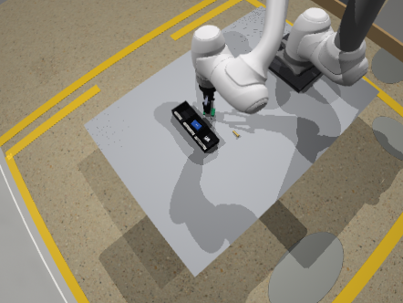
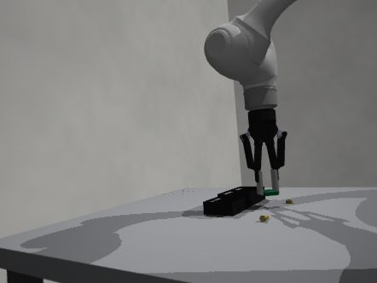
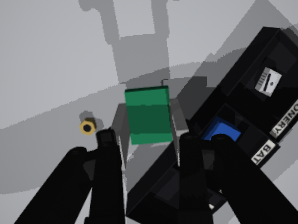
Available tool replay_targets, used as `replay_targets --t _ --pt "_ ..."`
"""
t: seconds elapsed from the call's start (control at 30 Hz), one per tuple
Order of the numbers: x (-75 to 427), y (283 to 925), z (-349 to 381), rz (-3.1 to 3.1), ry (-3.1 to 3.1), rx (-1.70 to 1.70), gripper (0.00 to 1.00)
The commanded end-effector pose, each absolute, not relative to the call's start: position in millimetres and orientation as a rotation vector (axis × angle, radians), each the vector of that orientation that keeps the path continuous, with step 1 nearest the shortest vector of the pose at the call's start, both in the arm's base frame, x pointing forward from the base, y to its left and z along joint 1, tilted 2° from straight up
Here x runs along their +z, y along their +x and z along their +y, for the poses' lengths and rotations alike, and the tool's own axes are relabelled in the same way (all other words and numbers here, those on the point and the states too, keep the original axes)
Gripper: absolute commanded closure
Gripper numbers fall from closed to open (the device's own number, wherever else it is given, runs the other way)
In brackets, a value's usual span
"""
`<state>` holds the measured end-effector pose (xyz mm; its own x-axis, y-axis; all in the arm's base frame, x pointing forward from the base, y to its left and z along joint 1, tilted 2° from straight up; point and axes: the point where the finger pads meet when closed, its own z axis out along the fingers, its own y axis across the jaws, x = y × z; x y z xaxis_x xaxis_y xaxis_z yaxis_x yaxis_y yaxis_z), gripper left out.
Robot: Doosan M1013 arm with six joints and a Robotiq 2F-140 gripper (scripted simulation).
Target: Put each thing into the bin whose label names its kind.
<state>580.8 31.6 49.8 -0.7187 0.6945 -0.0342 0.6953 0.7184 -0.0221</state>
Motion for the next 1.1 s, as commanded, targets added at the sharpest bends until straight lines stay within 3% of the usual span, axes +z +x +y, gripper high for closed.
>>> replay_targets --t 0.0,0.73,1.07 --pt "63 581 32 2.890 1.169 -0.052 0.79" --pt "76 581 33 2.890 1.169 -0.052 0.79" --pt "75 614 78 2.947 1.024 -0.054 0.79"
